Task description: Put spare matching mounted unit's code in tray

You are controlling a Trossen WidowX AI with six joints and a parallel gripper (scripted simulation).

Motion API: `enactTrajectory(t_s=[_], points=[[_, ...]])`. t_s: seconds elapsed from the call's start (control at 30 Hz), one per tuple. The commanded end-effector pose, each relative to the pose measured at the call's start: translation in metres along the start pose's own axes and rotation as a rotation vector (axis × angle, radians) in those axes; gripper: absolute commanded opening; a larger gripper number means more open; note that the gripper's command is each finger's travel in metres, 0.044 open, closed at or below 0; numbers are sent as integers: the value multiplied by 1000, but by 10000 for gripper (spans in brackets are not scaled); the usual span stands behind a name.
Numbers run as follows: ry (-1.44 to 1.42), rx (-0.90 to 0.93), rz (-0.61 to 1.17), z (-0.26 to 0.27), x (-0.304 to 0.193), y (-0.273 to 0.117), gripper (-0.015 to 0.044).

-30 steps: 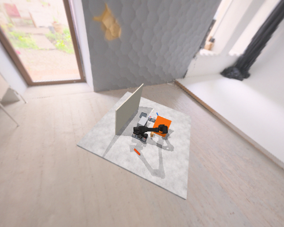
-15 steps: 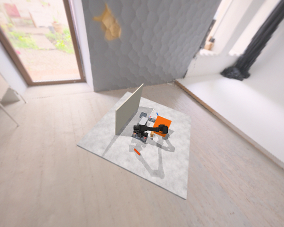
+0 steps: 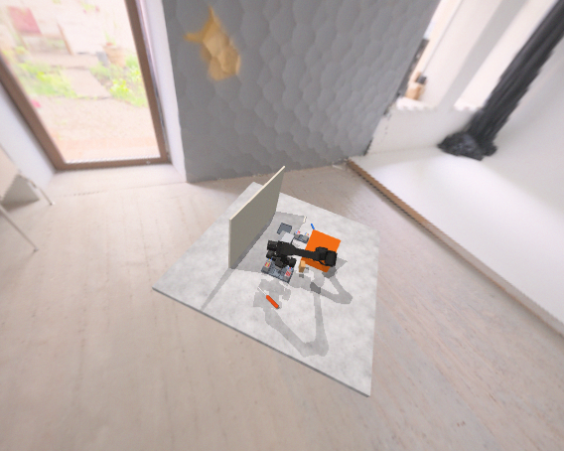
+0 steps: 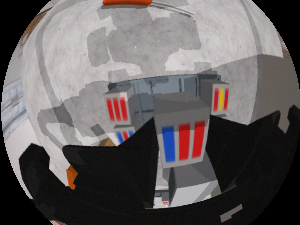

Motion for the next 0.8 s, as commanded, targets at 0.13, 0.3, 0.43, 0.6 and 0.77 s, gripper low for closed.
enactTrajectory(t_s=[0.13,0.3,0.43,0.6,0.77], points=[[-3,-3,5,-4,-2,-30,0],[-4,-2,3,-4,-3,-56,0],[-4,-1,-2,-3,-2,-72,0],[0,-5,5,-14,-10,-74,0],[9,-12,18,-35,-28,-78,0]])
Point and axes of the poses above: the point midway between the two fingers, 35 mm back from their tips, its own y axis out along the fingers, its own z axis across the jaws, x = y × z, the point moved 1 cm from there along -y, back along the fingers, and after that the axes turned 4 degrees about y, right-handed, at the moved point
